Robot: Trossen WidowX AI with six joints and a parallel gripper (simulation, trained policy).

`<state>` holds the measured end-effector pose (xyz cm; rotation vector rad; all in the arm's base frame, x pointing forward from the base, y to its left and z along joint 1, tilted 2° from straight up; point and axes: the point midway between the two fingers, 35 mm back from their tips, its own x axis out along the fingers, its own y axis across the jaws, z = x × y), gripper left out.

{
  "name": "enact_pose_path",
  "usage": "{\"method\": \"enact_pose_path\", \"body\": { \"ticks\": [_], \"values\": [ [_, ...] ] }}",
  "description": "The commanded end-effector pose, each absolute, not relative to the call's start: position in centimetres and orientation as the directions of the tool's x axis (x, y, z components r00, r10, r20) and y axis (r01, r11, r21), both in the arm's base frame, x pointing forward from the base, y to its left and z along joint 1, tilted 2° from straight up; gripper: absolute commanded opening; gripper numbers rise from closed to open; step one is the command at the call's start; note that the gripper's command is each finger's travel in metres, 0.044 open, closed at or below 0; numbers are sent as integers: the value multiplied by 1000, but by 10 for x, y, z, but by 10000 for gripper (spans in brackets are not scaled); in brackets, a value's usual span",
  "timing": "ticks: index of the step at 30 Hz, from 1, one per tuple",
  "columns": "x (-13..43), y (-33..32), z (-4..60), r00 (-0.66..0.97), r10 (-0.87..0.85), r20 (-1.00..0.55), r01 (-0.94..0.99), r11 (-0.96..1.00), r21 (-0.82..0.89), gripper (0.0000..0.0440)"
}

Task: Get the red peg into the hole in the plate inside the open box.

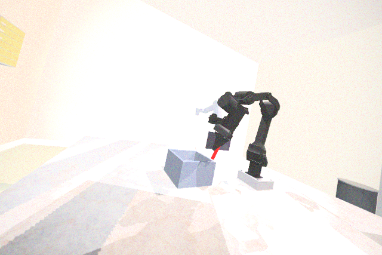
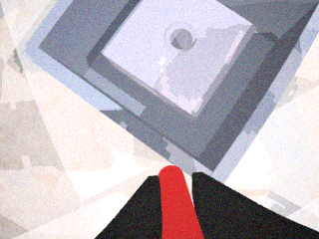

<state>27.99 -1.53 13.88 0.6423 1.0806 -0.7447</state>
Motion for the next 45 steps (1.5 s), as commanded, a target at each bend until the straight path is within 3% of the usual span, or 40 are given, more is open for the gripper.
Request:
{"method": "enact_pose_path", "body": {
  "ticks": [1, 30, 32, 36, 41, 45],
  "values": [
    [287, -25, 141, 285, -230, -931, 805, 584, 102, 0],
    [330, -100, 95, 220, -222, -950, 877, 472, 93, 6],
    [331, -102, 88, 208, -218, -954, 876, 475, 83, 30],
    [333, -107, 77, 183, -212, -960, 870, 489, 58, 122],
    [338, -111, 72, 161, -215, -963, 862, 506, 32, 141],
    [349, -117, 73, 171, -222, -960, 853, 521, 32, 200]
  ]
}}
